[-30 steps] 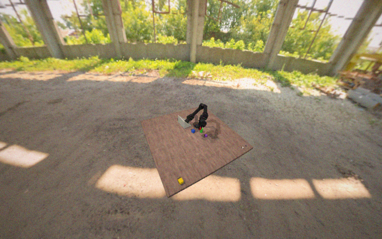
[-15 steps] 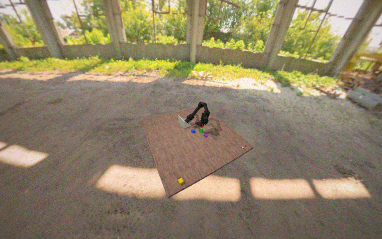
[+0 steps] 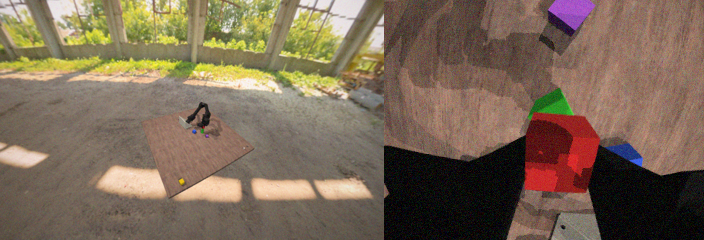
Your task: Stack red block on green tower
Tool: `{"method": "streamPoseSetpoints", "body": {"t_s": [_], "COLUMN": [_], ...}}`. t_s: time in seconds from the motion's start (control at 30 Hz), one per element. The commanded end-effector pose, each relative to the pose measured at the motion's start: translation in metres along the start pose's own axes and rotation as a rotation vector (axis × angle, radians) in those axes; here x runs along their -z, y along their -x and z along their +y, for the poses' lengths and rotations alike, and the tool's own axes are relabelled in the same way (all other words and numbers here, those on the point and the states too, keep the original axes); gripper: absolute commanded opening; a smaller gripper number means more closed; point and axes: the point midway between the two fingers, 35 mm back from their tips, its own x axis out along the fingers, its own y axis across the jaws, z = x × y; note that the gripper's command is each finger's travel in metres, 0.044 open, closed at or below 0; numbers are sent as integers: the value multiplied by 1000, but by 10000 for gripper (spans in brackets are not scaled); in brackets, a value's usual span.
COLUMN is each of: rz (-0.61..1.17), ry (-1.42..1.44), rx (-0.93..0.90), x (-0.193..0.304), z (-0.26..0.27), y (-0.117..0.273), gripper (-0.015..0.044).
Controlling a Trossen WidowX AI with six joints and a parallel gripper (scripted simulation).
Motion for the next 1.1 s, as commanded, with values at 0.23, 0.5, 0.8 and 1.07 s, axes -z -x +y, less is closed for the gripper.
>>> {"method": "streamPoseSetpoints", "body": {"t_s": [0.23, 0.5, 0.8, 1.07], "rz": [-7, -7, -3, -3], "ry": [0, 0, 2, 2], "rx": [-3, -3, 0, 0], "x": [0, 0, 1, 1], "z": [2, 2, 1, 1], "y": [-25, -25, -25, -25], "gripper": [0, 0, 26, 236]}}
